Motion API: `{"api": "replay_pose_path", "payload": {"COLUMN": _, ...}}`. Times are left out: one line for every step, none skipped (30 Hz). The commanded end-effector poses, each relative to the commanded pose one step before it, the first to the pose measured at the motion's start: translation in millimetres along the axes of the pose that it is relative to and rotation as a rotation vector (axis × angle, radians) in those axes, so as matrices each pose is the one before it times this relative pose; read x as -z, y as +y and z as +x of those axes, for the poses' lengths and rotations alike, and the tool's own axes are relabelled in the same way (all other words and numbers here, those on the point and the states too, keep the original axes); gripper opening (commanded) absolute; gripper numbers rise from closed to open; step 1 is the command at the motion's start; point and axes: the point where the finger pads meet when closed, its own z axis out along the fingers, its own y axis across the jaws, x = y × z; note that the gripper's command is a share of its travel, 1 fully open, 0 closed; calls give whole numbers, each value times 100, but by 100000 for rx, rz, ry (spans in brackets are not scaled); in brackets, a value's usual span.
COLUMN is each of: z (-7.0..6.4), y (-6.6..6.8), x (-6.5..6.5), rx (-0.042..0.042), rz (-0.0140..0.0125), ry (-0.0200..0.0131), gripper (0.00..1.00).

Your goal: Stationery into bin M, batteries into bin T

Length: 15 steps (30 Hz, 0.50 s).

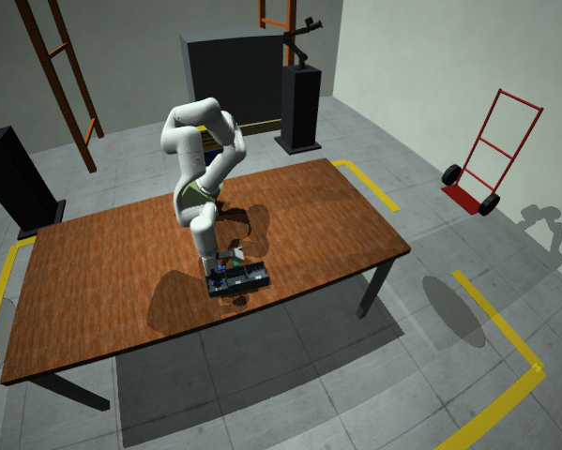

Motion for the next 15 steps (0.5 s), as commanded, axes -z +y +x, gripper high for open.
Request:
{"api": "replay_pose_path", "payload": {"z": -69, "y": 96, "x": 1003, "rx": -70, "rz": -299, "ry": -124, "gripper": 23}}
{"api": "replay_pose_path", "payload": {"z": 0, "y": 0, "x": 1, "rx": 0, "rz": 0, "ry": 0, "gripper": 23}}
{"api": "replay_pose_path", "payload": {"z": 0, "y": 0, "x": 0, "rx": 0, "rz": 0, "ry": 0, "gripper": 23}}
{"api": "replay_pose_path", "payload": {"z": 0, "y": 0, "x": 0, "rx": 0, "rz": 0, "ry": 0, "gripper": 23}}
{"api": "replay_pose_path", "payload": {"z": 11, "y": -8, "x": -5, "rx": 0, "rz": 0, "ry": -1, "gripper": 23}}
{"api": "replay_pose_path", "payload": {"z": 0, "y": -1, "x": 2, "rx": 0, "rz": 0, "ry": 1, "gripper": 23}}
{"api": "replay_pose_path", "payload": {"z": 0, "y": -1, "x": 1, "rx": 0, "rz": 0, "ry": 0, "gripper": 23}}
{"api": "replay_pose_path", "payload": {"z": 248, "y": -787, "x": 113, "rx": -5001, "rz": 7, "ry": 2, "gripper": 42}}
{"api": "replay_pose_path", "payload": {"z": 208, "y": -797, "x": 108, "rx": -5001, "rz": 7, "ry": 1, "gripper": 42}}
{"api": "replay_pose_path", "payload": {"z": 173, "y": -815, "x": 117, "rx": -5001, "rz": 4, "ry": 2, "gripper": 42}}
{"api": "replay_pose_path", "payload": {"z": 129, "y": -817, "x": 112, "rx": -3423, "rz": 3, "ry": 15, "gripper": 42}}
{"api": "replay_pose_path", "payload": {"z": 101, "y": -821, "x": 112, "rx": -3007, "rz": 40, "ry": 38, "gripper": 42}}
{"api": "replay_pose_path", "payload": {"z": 77, "y": -823, "x": 112, "rx": -3557, "rz": 102, "ry": 55, "gripper": 42}}
{"api": "replay_pose_path", "payload": {"z": 48, "y": -825, "x": 111, "rx": -3670, "rz": 147, "ry": 64, "gripper": 42}}
{"api": "replay_pose_path", "payload": {"z": 17, "y": -827, "x": 110, "rx": -3617, "rz": 178, "ry": 65, "gripper": 42}}
